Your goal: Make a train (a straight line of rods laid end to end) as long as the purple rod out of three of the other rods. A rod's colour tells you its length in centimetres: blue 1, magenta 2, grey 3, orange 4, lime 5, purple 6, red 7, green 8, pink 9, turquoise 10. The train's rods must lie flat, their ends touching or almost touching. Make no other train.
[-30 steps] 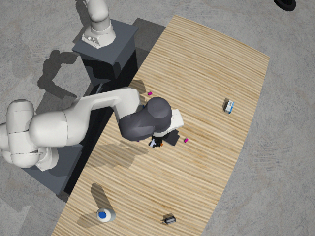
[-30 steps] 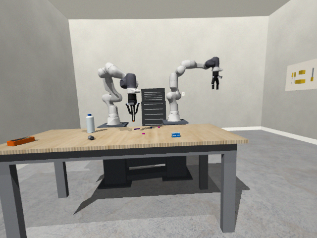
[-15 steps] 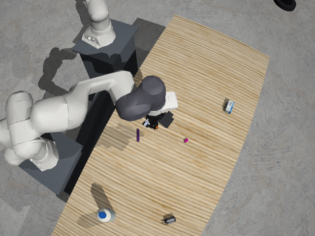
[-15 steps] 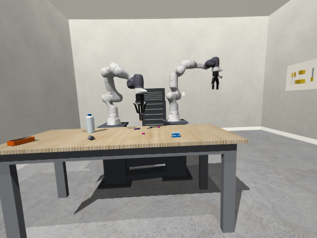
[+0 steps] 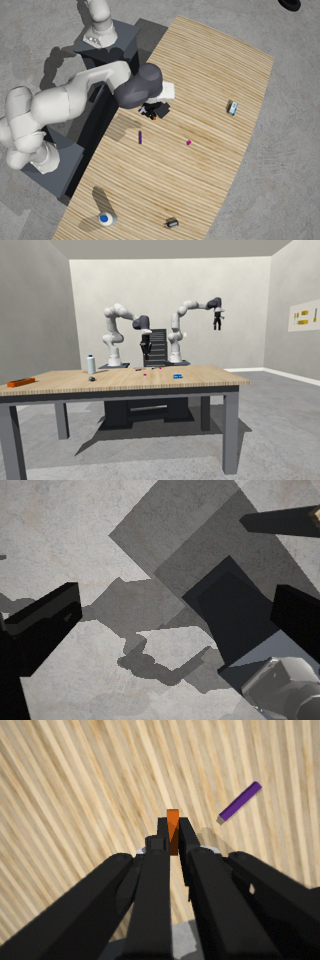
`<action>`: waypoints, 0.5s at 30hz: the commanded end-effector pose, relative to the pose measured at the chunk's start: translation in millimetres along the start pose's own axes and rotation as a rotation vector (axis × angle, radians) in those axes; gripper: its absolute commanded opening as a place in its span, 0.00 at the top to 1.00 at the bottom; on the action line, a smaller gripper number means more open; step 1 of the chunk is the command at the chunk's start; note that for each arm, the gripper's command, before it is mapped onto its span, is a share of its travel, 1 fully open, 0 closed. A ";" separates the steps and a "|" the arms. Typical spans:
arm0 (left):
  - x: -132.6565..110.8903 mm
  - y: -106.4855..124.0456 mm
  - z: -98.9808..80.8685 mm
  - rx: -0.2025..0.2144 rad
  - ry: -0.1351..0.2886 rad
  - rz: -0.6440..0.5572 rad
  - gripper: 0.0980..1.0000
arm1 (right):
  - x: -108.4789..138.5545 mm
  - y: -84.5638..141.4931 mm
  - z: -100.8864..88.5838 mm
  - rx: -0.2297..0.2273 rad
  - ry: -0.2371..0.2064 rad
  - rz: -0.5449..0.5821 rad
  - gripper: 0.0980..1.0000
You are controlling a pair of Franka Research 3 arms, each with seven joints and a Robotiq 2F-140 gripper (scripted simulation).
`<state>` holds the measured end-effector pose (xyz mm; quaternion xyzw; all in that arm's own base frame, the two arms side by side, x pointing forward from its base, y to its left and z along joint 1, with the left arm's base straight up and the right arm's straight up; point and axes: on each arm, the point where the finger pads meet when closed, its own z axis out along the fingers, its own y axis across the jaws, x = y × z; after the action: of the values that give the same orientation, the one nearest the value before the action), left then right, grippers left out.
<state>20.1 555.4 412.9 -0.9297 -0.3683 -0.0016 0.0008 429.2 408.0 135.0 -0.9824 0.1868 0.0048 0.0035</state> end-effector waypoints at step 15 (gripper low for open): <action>-1.3 0.5 -0.1 0.000 -0.003 0.004 0.00 | -45.5 -17.9 -0.7 -0.003 0.011 0.271 0.97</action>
<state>20.1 555.4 412.9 -0.9297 -0.3683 -0.0016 0.0008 393.6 440.4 135.5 -0.9637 0.2669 0.0037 0.0021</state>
